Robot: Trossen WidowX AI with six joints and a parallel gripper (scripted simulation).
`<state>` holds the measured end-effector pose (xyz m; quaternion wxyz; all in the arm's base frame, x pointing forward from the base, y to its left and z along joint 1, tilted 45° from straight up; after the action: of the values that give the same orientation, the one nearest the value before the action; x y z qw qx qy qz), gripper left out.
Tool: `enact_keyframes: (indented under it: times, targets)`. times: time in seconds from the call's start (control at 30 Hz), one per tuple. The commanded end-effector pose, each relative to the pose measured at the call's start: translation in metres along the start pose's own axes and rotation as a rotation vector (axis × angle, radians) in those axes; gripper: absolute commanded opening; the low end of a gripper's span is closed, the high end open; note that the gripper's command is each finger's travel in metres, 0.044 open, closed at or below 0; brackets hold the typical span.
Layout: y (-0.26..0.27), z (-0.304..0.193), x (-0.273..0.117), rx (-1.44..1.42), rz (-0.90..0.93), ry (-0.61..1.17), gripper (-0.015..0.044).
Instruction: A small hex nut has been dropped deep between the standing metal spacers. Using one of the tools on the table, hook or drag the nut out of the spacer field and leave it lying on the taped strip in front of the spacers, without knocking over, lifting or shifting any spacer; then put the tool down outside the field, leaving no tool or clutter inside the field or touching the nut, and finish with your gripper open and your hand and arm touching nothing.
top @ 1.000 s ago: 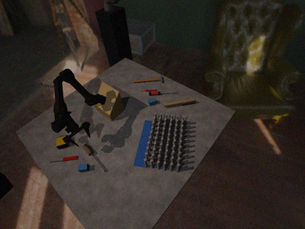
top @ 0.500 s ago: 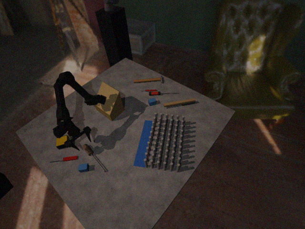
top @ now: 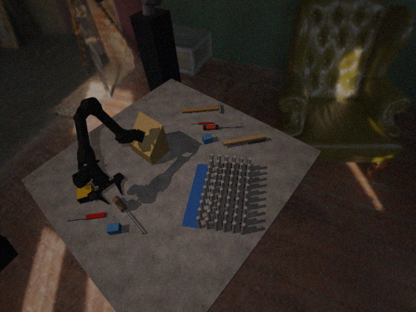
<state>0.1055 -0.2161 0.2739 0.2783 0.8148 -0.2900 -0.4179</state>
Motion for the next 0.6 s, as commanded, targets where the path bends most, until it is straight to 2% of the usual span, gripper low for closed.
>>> enact_keyframes:
  times: [0.0, 0.57]
  targets:
    - [-0.001, 0.001, 0.0, -0.002, -0.003, 0.001, 0.0282]
    - [0.0, 0.007, 0.013, -0.003, -0.004, 0.001, 0.028]
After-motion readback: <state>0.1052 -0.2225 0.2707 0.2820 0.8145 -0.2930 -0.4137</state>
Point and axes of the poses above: the point midway between the two fingers, 35 mm back from their tips, its own x axis out along the fingers, its own y axis across the jaws, z = x × y, the point moved 8 cm from there along -x, back along the fingers, and after that the axes turned 2 degrees about x, right-handed, at the moved point
